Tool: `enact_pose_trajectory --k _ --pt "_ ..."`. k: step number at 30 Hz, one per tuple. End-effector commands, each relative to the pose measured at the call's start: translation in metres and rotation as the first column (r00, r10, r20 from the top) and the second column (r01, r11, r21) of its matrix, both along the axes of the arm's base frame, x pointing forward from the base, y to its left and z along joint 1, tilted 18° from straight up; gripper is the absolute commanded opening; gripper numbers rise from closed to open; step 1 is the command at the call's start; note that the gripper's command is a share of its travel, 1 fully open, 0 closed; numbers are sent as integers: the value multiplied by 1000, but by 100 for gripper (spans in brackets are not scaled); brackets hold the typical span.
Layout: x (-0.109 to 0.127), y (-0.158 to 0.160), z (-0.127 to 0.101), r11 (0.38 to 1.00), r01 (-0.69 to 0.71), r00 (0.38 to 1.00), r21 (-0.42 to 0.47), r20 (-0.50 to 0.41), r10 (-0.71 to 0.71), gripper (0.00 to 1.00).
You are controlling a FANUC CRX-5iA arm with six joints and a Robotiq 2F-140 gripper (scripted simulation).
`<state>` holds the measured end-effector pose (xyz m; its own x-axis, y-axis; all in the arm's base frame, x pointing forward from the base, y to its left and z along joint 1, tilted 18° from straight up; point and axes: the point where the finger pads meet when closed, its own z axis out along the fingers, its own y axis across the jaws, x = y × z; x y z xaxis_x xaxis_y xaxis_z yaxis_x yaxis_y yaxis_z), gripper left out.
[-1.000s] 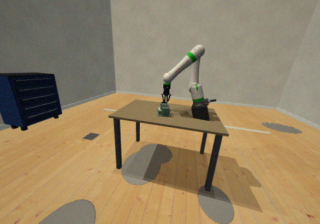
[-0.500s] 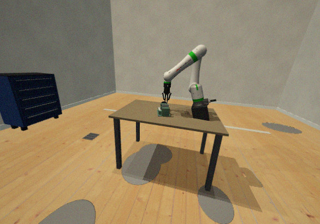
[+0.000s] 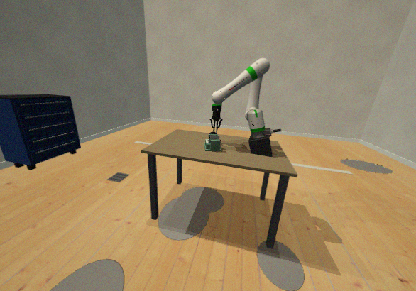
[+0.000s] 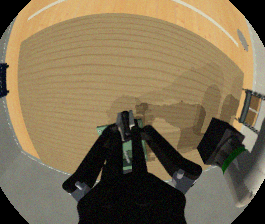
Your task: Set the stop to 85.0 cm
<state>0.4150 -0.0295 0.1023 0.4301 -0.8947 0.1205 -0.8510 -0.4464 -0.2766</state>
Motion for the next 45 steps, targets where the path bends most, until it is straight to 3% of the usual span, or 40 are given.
enact_pose_trajectory --k 1,45 --pt "1 1 4 1000 0 1000 0 1 0 4" --pt "19 11 18 1000 0 1000 0 1 0 4"
